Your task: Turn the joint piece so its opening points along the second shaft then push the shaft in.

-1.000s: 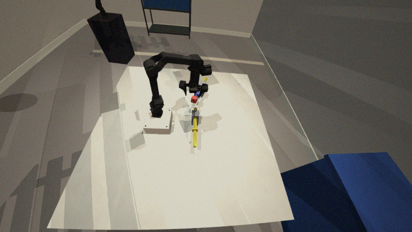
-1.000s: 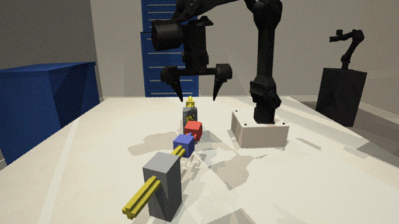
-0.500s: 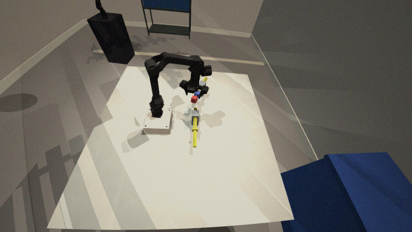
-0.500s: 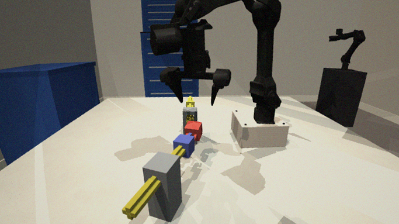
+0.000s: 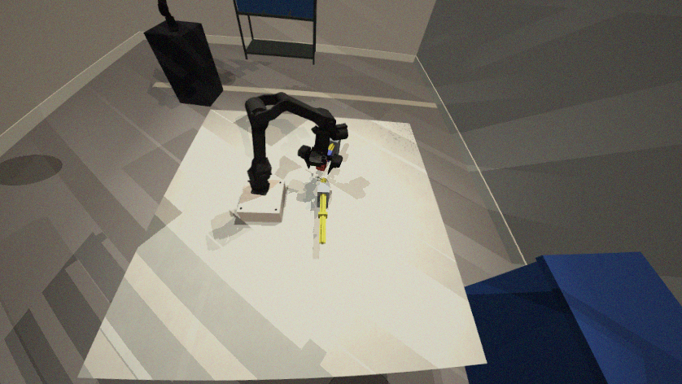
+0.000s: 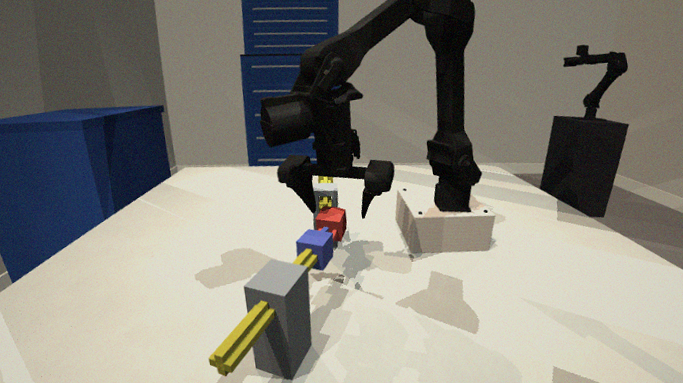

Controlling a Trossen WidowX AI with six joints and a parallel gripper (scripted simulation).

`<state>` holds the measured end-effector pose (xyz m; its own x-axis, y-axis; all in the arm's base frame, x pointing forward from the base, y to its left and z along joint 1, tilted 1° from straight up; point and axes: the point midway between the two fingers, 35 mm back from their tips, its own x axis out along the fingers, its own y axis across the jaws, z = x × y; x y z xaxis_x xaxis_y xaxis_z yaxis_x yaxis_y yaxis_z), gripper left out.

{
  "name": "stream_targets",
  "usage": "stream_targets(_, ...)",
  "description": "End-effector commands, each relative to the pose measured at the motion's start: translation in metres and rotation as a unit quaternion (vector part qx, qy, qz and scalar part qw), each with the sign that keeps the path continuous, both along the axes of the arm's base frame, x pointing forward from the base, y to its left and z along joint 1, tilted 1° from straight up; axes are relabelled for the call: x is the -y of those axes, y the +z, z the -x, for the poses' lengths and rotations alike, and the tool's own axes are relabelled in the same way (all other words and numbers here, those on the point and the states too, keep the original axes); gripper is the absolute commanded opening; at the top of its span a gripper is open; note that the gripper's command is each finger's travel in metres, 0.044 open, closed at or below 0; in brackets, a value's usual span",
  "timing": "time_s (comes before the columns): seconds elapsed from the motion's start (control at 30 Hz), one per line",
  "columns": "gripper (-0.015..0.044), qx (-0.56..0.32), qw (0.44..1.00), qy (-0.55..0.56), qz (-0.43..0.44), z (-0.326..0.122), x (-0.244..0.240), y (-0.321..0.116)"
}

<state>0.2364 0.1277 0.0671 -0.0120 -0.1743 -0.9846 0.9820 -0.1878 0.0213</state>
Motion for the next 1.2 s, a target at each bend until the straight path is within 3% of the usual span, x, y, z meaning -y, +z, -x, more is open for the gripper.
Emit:
stream_targets(0.0, 0.0440, 0.001, 1.000, -0.003, 0.002, 0.001, 0.000, -0.007)
stream_targets(0.27, 0.0440, 0.001, 1.000, -0.003, 0.001, -0.005, -0.028, -0.006)
stream_targets(1.03, 0.0440, 0.001, 1.000, -0.003, 0.001, -0.005, -0.023, -0.036)
stream_targets(1.17, 0.0335, 0.001, 1.000, -0.003, 0.001, -0.005, -0.023, -0.036)
